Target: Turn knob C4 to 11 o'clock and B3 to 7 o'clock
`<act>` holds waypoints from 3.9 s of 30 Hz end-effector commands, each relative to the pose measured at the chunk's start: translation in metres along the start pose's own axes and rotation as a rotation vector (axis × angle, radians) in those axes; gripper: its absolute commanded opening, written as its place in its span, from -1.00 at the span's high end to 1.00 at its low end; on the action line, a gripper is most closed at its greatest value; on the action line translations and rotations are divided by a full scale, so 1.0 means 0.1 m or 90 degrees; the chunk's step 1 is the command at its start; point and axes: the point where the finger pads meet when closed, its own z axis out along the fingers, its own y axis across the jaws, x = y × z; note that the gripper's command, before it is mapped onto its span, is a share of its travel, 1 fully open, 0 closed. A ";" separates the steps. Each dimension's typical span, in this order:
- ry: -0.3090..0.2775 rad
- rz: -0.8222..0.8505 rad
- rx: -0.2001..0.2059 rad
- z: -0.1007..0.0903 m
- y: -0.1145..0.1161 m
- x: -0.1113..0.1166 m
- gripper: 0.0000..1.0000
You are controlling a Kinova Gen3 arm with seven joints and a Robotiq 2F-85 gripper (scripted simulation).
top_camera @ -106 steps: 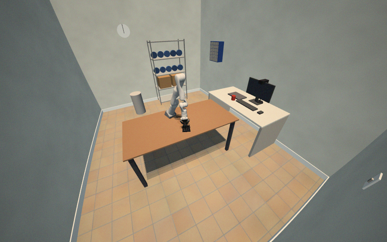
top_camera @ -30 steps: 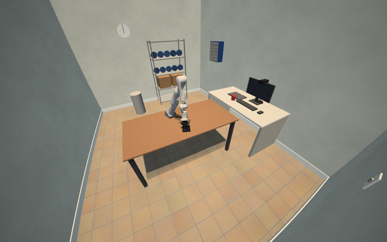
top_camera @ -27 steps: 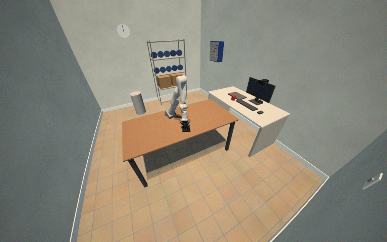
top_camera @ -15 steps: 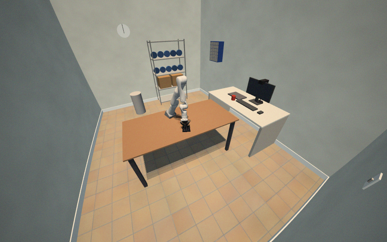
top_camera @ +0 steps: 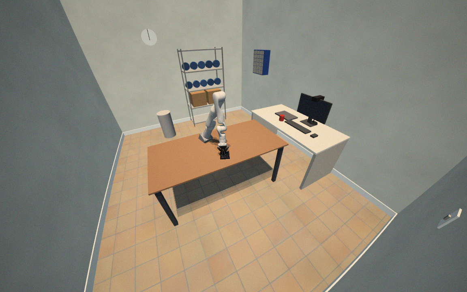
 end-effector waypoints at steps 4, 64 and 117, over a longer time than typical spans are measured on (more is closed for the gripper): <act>0.001 0.000 0.000 0.00 0.00 0.00 0.62; 0.001 -0.011 0.000 0.00 0.00 0.00 0.83; 0.001 -0.307 0.000 0.00 0.00 0.00 0.83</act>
